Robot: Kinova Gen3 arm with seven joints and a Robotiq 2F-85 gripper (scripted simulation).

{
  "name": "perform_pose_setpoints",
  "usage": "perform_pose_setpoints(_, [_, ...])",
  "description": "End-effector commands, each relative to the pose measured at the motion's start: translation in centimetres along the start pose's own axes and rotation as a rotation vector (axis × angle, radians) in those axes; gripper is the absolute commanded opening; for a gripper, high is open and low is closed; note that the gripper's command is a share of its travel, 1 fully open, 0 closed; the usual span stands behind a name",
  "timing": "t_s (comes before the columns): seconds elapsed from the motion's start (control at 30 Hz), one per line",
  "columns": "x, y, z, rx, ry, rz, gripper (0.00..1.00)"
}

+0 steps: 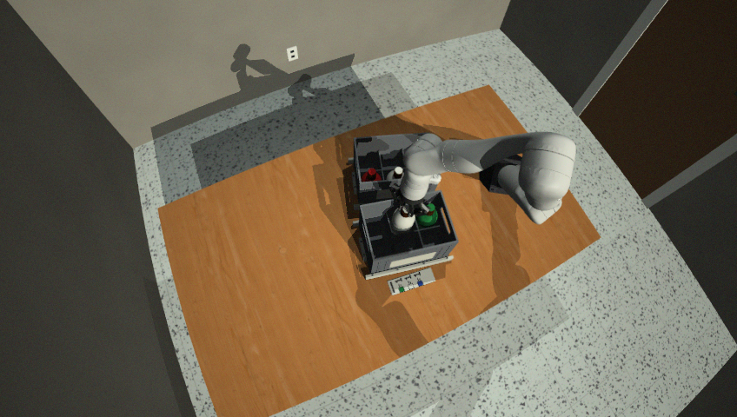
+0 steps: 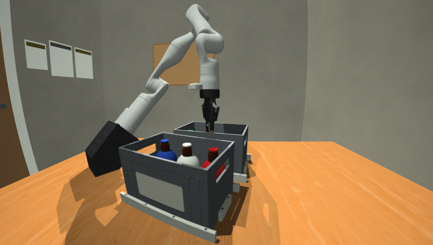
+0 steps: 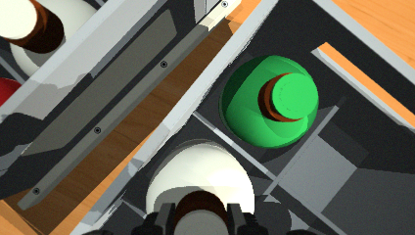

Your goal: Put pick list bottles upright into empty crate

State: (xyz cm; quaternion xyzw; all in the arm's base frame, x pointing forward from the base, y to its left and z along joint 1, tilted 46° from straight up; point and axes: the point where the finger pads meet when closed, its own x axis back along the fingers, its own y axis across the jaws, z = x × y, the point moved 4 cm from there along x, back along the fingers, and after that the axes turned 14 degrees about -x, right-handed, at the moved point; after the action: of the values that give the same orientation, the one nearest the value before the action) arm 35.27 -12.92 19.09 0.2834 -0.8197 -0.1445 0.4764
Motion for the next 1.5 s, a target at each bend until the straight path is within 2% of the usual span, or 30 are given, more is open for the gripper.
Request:
perform_pose_setpoints(0.0, [0.0, -0.1, 0.0, 0.001, -0.002, 0.001, 0.10])
perform_pose_setpoints(0.63, [0.0, 0.0, 0.0, 0.001, -0.002, 0.001, 0.10])
perform_pose_setpoints(1.47, [-1.3, 0.0, -0.1, 0.004, -0.004, 0.001, 0.10])
